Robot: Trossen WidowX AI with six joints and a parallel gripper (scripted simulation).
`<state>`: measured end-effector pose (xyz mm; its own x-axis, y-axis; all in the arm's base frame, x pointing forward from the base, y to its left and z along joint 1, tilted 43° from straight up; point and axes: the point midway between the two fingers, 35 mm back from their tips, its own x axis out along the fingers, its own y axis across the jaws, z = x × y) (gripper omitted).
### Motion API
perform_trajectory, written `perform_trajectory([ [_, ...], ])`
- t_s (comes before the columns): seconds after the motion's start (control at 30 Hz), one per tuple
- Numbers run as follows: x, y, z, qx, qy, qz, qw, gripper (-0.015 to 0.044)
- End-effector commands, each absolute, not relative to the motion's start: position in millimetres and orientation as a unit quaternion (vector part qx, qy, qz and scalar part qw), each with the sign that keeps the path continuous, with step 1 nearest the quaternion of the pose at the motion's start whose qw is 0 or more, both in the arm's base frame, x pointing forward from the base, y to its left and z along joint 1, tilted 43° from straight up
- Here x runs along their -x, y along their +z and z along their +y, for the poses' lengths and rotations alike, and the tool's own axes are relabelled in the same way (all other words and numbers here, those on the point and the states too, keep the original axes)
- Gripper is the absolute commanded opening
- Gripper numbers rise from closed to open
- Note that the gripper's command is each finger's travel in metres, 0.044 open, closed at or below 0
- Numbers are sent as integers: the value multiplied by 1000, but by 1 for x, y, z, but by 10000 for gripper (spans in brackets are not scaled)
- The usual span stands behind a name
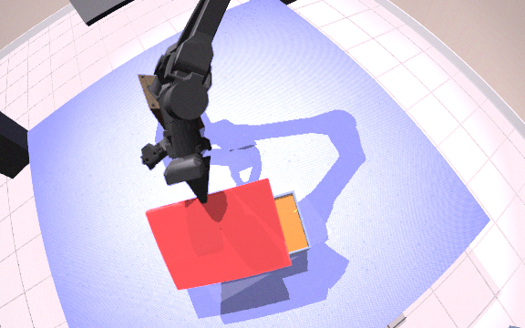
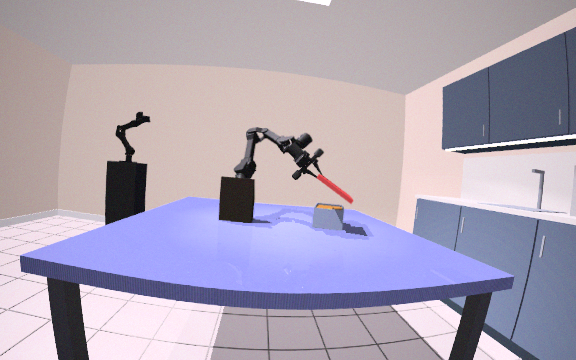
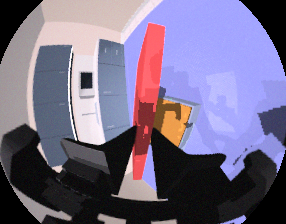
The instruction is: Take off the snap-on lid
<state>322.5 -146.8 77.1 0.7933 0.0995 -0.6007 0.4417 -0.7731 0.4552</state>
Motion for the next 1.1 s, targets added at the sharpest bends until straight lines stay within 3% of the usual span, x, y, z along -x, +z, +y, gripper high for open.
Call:
perform_trajectory([
  [0.0, -318, 71, -154, -898, -282, 149, 304, 0],
  [1.07, -287, 30, -193, -897, -283, 148, 305, 0],
])
